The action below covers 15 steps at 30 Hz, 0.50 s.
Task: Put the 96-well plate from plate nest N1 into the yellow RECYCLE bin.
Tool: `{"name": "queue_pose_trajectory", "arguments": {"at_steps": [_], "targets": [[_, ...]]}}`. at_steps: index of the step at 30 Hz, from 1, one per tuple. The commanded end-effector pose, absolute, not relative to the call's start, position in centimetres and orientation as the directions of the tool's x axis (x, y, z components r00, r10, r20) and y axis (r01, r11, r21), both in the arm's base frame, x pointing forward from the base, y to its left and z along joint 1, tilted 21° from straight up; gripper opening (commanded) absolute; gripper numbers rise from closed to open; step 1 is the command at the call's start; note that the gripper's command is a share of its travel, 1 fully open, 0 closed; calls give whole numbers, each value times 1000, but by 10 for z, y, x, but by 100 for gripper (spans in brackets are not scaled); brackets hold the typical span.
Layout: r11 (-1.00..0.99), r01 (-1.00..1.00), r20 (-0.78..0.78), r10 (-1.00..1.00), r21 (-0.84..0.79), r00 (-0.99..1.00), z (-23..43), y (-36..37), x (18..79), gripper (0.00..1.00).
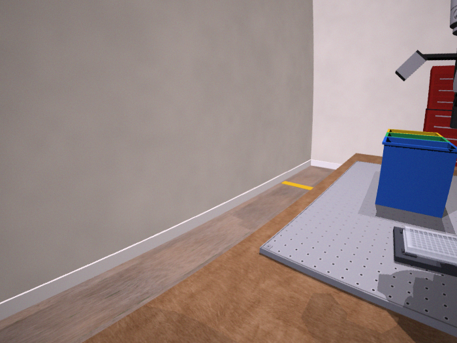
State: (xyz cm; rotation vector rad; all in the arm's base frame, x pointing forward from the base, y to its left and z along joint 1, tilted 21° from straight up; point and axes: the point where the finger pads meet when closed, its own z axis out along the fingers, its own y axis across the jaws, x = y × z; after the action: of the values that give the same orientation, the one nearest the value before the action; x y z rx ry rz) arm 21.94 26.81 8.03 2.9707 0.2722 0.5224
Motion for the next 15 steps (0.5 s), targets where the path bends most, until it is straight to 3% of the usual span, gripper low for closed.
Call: {"name": "queue_pose_trajectory", "arguments": {"at_steps": [1,15], "targets": [[-981,150,339,185,126,923,81,267,219,100],[-981,150,339,185,126,923,76,267,220,100]]}}
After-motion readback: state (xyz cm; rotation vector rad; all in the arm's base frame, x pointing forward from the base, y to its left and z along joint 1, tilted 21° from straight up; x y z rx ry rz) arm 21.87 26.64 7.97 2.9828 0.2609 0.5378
